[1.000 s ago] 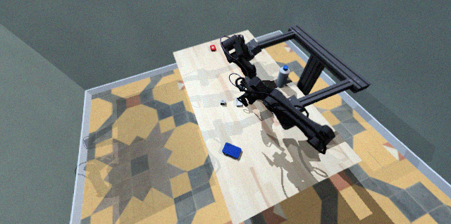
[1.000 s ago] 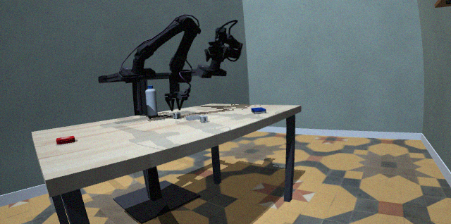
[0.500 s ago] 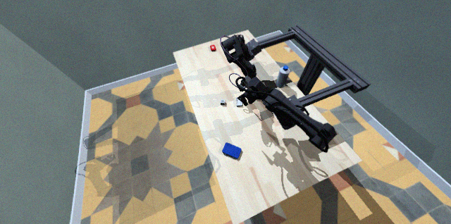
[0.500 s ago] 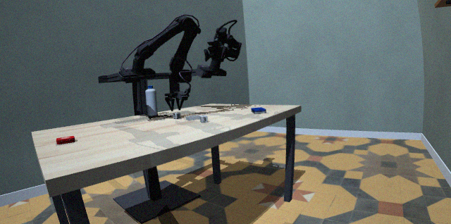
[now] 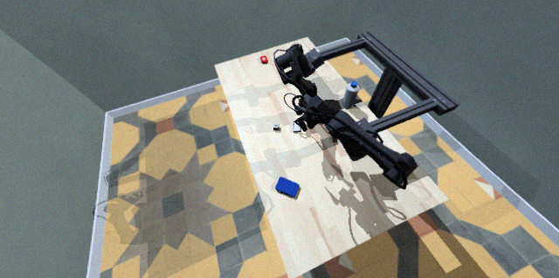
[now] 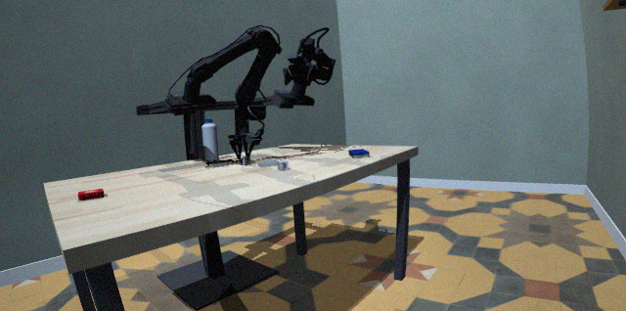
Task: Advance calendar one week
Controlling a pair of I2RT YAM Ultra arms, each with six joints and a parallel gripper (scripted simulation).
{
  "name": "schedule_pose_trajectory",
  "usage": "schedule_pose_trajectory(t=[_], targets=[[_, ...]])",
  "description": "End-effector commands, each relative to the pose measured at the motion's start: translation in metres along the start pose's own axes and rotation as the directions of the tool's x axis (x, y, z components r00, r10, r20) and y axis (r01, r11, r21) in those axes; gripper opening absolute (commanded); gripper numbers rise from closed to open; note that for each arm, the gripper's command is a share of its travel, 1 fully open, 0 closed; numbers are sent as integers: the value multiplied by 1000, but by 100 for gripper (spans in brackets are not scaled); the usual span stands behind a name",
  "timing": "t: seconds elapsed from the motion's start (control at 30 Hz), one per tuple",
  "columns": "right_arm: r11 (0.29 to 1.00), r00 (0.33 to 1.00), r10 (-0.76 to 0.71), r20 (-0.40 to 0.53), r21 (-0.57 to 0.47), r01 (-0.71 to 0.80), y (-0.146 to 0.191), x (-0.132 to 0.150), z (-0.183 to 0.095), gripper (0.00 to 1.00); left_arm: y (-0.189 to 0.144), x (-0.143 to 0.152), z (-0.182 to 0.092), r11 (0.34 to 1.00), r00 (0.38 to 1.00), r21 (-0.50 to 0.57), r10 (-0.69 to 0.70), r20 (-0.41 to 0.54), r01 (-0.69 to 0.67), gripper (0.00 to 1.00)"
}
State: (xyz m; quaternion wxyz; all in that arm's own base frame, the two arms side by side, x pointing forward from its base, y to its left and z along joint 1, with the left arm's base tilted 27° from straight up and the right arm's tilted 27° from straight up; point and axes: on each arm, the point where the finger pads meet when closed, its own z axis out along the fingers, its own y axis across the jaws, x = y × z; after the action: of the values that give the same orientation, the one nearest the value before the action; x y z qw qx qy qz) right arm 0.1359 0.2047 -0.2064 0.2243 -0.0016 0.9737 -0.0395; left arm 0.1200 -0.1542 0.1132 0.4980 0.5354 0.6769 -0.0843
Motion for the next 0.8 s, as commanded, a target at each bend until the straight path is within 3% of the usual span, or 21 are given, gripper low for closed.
schedule_pose_trajectory(t=[0.0,0.07,0.2,0.27,0.4,0.5,0.77], targets=[[1000,1000,-20,5,-12,20,8,0,7,49,2,-3,-1,1000,1000,-2,-5,13,5,100],[1000,1000,-15,9,-23,15,9,-1,9,49,2,-3,-1,1000,1000,-2,-5,13,5,100],[1000,1000,-19,9,-24,19,7,0,10,37,2,-3,-1,1000,1000,-2,-5,13,5,100],[1000,1000,-19,9,-24,19,7,0,10,37,2,-3,-1,1000,1000,-2,-5,13,5,100],[1000,1000,-20,9,-24,20,7,1,10,26,2,-3,-1,1000,1000,-2,-5,13,5,100],[1000,1000,-20,9,-24,20,7,1,10,26,2,-3,-1,1000,1000,-2,-5,13,5,100],[999,1000,-11,20,-37,12,13,-3,-40,26,2,-3,-1,1000,1000,-2,-5,13,5,100]])
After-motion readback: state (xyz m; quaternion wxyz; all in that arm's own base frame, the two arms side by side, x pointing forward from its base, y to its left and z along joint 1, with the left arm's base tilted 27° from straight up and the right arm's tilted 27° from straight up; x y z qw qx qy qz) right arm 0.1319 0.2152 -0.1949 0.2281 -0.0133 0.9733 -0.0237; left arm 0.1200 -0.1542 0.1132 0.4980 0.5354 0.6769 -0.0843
